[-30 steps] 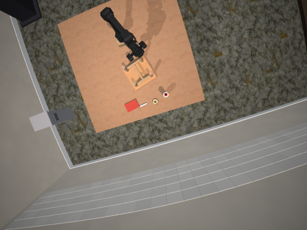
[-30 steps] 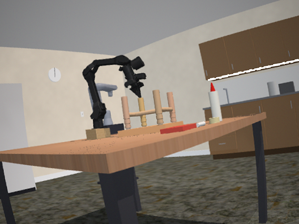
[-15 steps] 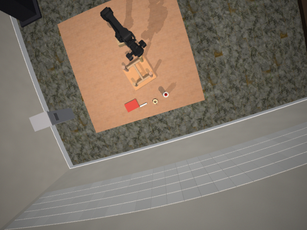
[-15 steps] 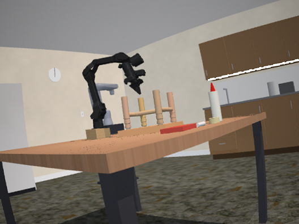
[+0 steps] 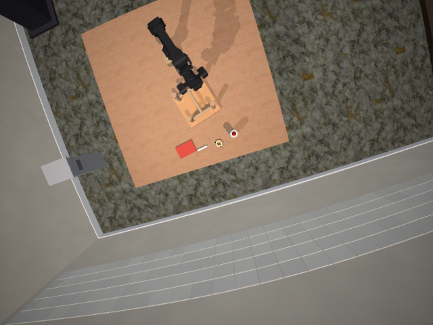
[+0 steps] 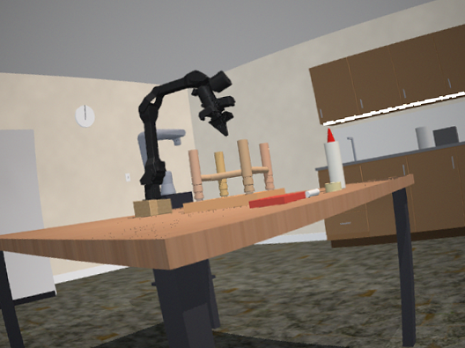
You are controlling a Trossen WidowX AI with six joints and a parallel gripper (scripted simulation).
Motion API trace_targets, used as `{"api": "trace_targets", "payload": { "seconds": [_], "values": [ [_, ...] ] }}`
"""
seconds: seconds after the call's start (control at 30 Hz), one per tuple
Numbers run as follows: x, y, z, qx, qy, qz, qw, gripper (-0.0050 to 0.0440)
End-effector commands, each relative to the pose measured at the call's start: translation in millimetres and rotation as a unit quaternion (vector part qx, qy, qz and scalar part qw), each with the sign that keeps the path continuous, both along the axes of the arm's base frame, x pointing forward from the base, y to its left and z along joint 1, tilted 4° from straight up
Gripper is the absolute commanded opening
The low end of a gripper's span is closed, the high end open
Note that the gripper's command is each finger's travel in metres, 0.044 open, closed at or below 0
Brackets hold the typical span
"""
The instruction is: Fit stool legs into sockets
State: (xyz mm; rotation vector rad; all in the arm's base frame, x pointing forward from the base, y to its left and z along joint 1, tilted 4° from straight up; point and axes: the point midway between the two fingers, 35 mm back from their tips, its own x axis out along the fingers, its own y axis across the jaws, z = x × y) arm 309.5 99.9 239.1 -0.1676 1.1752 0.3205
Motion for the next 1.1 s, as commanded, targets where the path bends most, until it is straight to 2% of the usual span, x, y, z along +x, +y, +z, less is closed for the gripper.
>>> {"api": "trace_targets", "payload": {
  "seconds": [0.0,0.03,0.13,0.53,0.6,0.7,1.07],
  "values": [
    [31,-12,4,0.000,0.004,-0.025,1.000,0.0000],
    [31,-12,4,0.000,0.004,-0.025,1.000,0.0000],
    [62,-28,8,0.000,0.005,-0.054,0.999,0.0000],
    [143,-93,0,0.002,0.010,-0.128,0.992,0.0000],
    [143,-93,0,0.002,0.010,-0.128,0.992,0.0000],
    [156,-107,-5,0.002,0.012,-0.140,0.990,0.0000],
    [156,-108,-6,0.002,0.013,-0.140,0.990,0.0000]
  ]
}}
